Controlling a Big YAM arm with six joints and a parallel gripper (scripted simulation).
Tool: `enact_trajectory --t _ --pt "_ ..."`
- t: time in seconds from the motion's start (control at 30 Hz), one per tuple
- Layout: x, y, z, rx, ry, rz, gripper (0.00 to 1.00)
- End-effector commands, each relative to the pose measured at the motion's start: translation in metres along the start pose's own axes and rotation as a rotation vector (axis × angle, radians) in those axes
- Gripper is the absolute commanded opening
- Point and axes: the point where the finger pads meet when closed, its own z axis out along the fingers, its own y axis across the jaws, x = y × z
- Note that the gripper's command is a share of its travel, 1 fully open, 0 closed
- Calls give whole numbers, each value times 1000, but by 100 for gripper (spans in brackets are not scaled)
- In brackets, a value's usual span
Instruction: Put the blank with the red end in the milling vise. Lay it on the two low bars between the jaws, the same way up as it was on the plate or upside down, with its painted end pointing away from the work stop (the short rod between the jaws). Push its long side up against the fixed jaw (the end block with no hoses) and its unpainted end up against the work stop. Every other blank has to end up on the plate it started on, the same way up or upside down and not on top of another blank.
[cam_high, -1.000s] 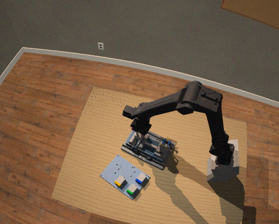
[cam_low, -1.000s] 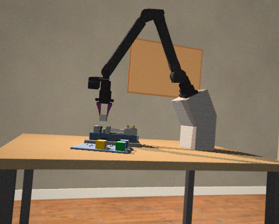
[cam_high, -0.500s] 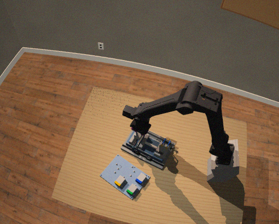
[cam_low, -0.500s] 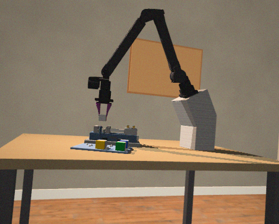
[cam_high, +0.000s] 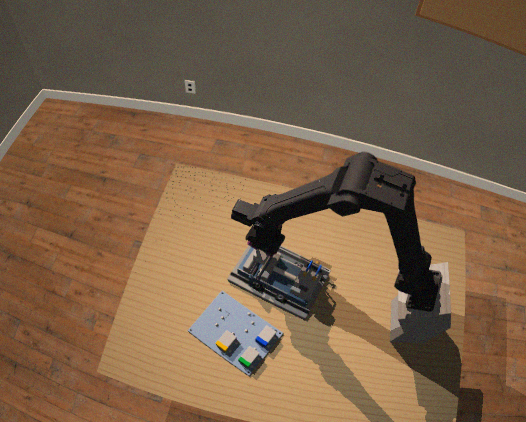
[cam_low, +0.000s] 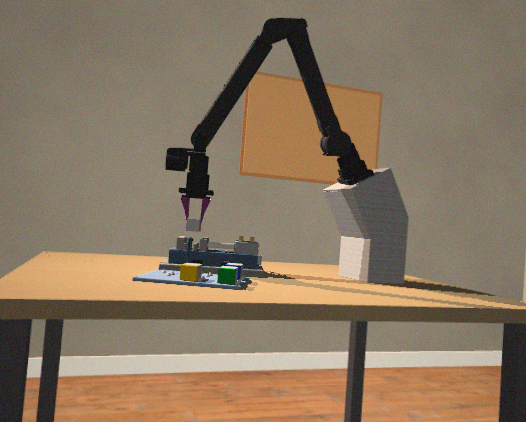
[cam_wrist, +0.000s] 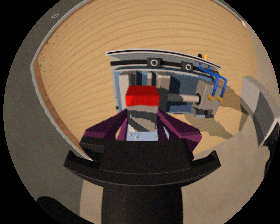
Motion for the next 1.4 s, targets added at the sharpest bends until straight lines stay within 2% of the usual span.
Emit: enact_trajectory --t 0.0,1.37 --pt "-1 -3 9 8 -2 -7 0" --pt "5 1 14 2 3 -9 0"
